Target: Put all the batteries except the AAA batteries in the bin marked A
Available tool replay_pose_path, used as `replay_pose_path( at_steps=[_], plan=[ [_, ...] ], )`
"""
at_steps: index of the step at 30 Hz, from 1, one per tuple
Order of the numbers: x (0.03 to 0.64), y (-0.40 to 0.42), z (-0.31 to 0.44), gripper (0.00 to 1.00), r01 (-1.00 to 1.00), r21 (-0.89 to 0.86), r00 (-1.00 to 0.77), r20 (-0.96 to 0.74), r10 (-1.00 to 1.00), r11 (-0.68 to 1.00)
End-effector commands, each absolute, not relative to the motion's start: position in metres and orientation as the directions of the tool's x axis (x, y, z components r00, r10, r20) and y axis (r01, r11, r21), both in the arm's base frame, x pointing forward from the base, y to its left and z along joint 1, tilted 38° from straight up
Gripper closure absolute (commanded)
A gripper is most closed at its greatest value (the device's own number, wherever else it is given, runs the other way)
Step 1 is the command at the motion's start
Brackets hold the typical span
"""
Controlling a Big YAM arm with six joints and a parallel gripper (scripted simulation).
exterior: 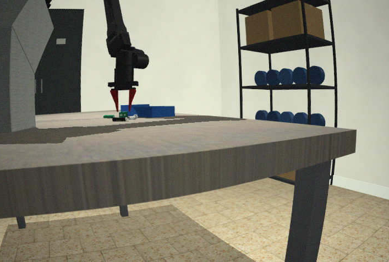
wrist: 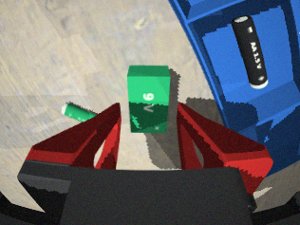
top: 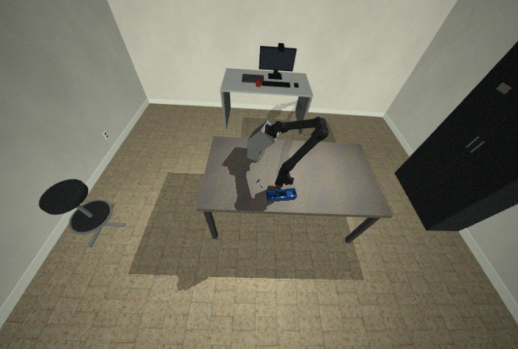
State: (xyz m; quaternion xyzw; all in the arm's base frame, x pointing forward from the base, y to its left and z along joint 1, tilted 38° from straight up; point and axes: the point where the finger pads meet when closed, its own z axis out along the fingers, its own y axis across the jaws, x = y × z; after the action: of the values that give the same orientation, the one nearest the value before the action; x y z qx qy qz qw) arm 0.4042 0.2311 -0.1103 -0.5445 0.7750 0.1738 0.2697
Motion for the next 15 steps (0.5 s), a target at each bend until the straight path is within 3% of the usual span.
replay_pose_path(
  at_steps=[1,15],
  plan=[
    [0.411,0.242,-0.113,0.59,-0.936,-0.031,-0.257,-0.618,-0.743,0.350],
    [0.418,0.246,-0.117,0.59,-0.935,-0.045,-0.249,-0.625,-0.740,0.353]
  ],
)
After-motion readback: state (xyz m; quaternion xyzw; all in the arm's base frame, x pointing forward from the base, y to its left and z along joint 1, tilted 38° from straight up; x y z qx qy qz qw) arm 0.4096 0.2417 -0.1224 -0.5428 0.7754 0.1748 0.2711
